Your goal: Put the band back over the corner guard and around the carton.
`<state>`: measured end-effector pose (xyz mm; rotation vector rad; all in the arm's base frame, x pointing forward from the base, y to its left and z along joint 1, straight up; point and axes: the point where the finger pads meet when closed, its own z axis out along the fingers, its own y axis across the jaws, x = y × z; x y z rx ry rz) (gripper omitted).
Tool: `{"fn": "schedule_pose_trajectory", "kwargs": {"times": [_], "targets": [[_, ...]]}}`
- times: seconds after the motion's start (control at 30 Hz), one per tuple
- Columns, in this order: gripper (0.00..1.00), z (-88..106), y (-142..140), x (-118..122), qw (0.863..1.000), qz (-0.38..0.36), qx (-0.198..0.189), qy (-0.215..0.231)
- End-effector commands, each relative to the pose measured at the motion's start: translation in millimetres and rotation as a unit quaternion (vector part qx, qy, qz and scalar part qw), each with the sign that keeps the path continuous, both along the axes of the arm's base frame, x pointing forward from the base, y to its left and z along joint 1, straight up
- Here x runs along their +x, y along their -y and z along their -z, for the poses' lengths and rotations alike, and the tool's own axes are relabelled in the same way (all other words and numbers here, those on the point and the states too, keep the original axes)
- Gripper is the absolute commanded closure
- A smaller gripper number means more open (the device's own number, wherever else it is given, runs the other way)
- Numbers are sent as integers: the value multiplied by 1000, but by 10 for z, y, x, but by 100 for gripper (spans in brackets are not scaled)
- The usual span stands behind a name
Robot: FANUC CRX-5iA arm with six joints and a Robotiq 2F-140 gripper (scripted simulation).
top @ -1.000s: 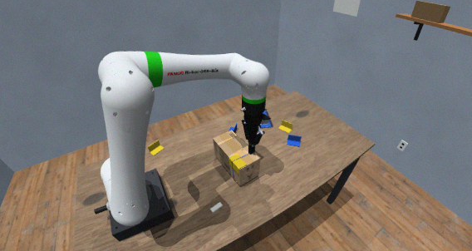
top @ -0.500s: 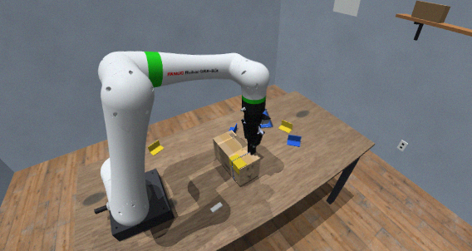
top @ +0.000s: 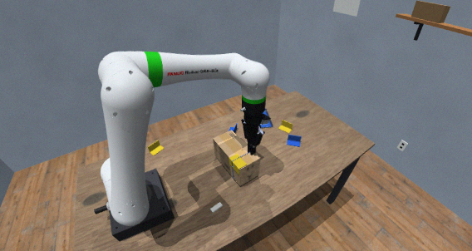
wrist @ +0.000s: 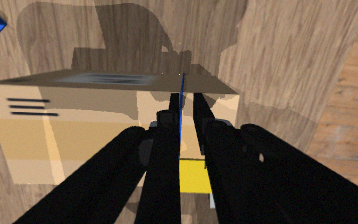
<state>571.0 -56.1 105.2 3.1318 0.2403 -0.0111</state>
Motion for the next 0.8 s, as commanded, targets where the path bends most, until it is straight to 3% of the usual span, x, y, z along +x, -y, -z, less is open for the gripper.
{"fn": "schedule_pose_trajectory", "kwargs": {"times": [0.0,0.77], "targets": [[82,-11,1,6,1000,0,0,1],[82,-83,1,6,1000,0,0,1]]}}
